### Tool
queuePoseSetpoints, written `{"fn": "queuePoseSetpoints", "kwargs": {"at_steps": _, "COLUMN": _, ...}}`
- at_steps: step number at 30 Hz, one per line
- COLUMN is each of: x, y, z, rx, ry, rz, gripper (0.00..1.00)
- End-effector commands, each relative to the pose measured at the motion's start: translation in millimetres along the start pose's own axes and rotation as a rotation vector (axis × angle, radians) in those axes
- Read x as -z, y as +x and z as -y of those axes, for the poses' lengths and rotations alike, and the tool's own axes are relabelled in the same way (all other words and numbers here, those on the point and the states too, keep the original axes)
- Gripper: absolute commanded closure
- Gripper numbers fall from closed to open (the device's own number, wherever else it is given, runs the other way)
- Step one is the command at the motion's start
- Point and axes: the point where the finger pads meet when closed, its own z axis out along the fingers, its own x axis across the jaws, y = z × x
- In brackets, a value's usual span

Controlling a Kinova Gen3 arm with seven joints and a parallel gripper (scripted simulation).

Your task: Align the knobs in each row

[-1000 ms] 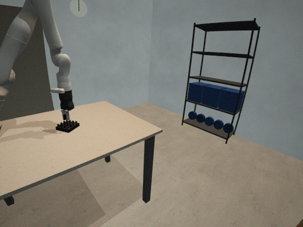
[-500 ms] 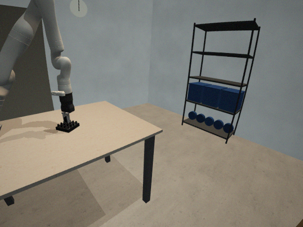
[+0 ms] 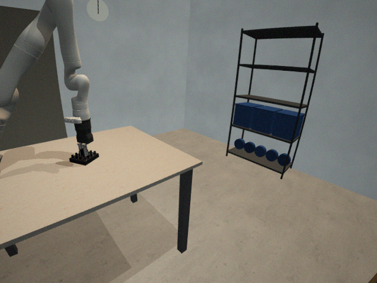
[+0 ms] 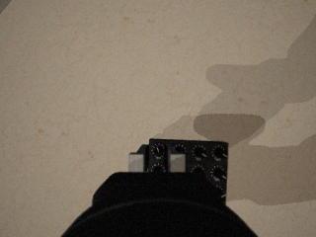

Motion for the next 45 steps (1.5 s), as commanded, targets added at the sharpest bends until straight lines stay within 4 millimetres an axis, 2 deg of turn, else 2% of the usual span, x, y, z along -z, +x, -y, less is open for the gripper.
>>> {"fn": "queuePoseSetpoints", "kwargs": {"at_steps": 1, "x": -2.2, "y": 2.9, "z": -0.2, "rx": 0.004, "ry": 0.002, "rz": -0.004, "gripper": 0.54}}
{"fn": "queuePoseSetpoints", "kwargs": {"at_steps": 45, "x": -6.3, "y": 2.9, "z": -0.2, "rx": 0.004, "ry": 0.002, "rz": -0.004, "gripper": 0.54}}
